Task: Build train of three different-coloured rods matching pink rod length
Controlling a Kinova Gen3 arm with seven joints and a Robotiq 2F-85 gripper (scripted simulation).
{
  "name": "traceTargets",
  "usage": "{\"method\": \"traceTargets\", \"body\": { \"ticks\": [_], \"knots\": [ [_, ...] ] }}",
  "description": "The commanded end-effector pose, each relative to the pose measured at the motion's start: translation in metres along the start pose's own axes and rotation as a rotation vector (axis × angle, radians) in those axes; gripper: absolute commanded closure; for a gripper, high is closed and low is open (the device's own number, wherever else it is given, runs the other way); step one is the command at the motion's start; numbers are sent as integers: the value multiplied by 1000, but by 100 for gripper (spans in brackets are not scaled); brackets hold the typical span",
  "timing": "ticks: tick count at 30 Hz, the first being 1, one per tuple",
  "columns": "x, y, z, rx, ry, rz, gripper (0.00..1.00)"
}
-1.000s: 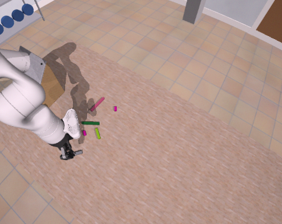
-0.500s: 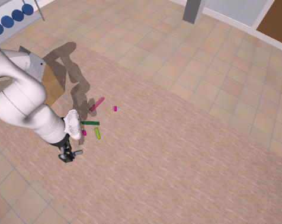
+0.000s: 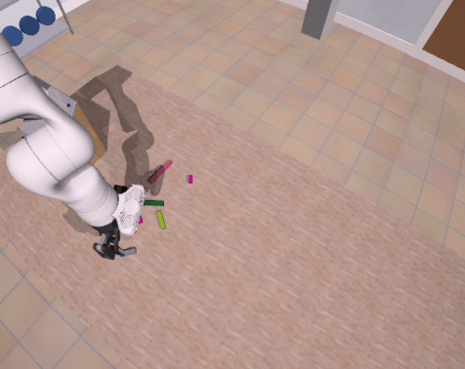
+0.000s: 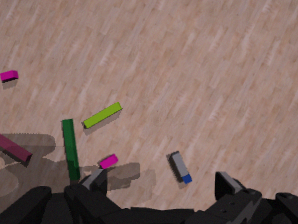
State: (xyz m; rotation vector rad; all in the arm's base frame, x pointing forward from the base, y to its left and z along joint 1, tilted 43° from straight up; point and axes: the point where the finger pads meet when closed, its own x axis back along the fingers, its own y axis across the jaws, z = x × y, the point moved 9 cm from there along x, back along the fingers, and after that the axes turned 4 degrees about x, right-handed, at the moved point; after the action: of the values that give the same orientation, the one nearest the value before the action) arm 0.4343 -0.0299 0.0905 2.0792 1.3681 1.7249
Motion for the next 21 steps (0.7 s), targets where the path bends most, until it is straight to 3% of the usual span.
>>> {"method": "traceTargets", "body": {
  "ticks": [1, 14, 21],
  "knots": [
    [-1, -9, 6, -85, -13, -8, 0],
    [-9, -43, 30, -646, -4, -10, 0],
    [-12, -55, 38, -806, 6, -6, 0]
  ]
}}
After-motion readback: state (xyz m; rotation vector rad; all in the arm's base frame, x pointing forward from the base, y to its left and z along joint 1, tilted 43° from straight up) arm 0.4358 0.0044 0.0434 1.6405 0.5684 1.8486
